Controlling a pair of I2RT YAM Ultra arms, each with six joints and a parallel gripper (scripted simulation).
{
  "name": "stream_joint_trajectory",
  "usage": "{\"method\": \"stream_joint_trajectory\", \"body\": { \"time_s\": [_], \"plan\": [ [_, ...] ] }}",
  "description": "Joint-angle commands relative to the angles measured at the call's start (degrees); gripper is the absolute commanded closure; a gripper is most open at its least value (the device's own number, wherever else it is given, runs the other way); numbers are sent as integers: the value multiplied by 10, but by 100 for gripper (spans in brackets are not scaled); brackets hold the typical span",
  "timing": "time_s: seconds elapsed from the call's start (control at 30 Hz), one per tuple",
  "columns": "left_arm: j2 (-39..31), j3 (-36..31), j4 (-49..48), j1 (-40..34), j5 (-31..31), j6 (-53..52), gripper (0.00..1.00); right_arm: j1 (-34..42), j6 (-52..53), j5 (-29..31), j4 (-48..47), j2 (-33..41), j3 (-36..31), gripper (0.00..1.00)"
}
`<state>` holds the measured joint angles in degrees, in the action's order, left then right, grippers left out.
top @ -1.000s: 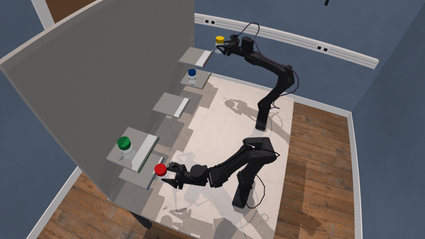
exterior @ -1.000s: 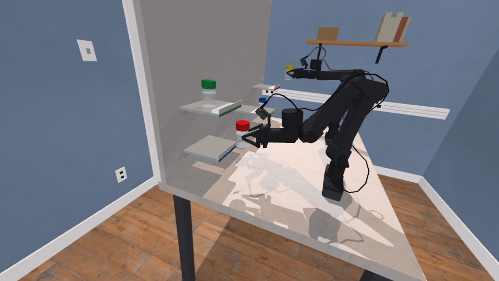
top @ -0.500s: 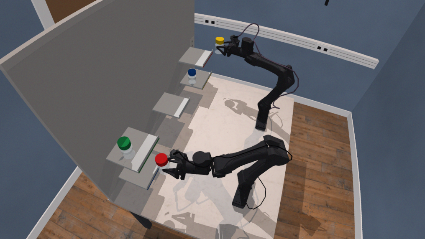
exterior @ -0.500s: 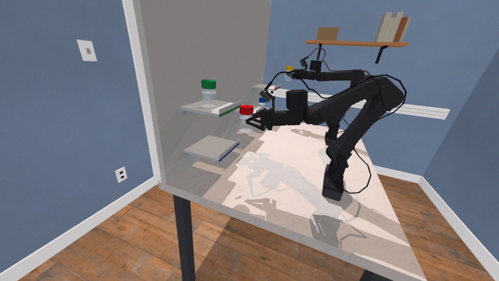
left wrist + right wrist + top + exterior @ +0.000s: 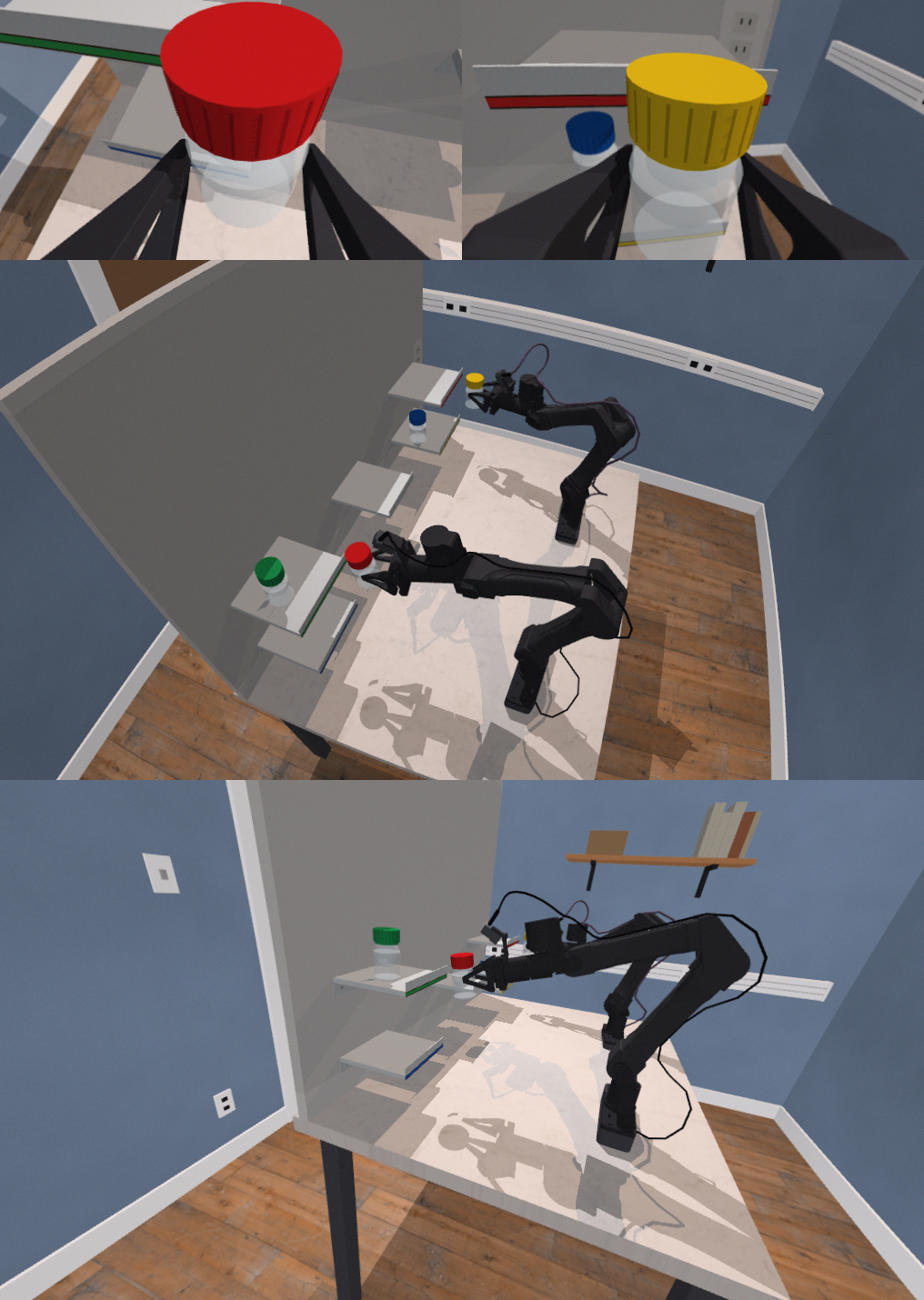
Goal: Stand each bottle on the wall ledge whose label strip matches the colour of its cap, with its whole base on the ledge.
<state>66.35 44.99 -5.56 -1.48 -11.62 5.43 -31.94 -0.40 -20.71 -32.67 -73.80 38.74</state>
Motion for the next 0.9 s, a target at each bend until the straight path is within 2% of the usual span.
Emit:
{"method": "stream_joint_trajectory", "body": {
  "time_s": [0.0,0.03,0.1,0.13,0.33,0.5,0.73,0.87],
  "plan": [
    [27,77,-54,-88,-128,47,50,-7,-4,-9,-134,-28,-39,48],
    [48,100,-50,-121,-156,50,50,-7,-4,-10,-153,-40,-51,48],
    [48,100,-50,-121,-156,50,50,-7,-4,-10,-153,-40,-51,48],
    [106,164,-45,-179,-208,47,50,-8,-3,-11,-185,-56,-65,48],
    [223,227,-63,-354,-361,79,50,-11,-2,-14,-284,-136,-111,48],
    [292,265,-63,-447,-439,104,50,-12,-1,-16,-325,-180,-124,48],
    [322,281,-60,-468,-465,105,50,-7,6,-3,-329,-191,-111,48],
    [327,278,-73,-469,-443,88,50,4,5,10,-329,-204,-97,48]
  ]
}}
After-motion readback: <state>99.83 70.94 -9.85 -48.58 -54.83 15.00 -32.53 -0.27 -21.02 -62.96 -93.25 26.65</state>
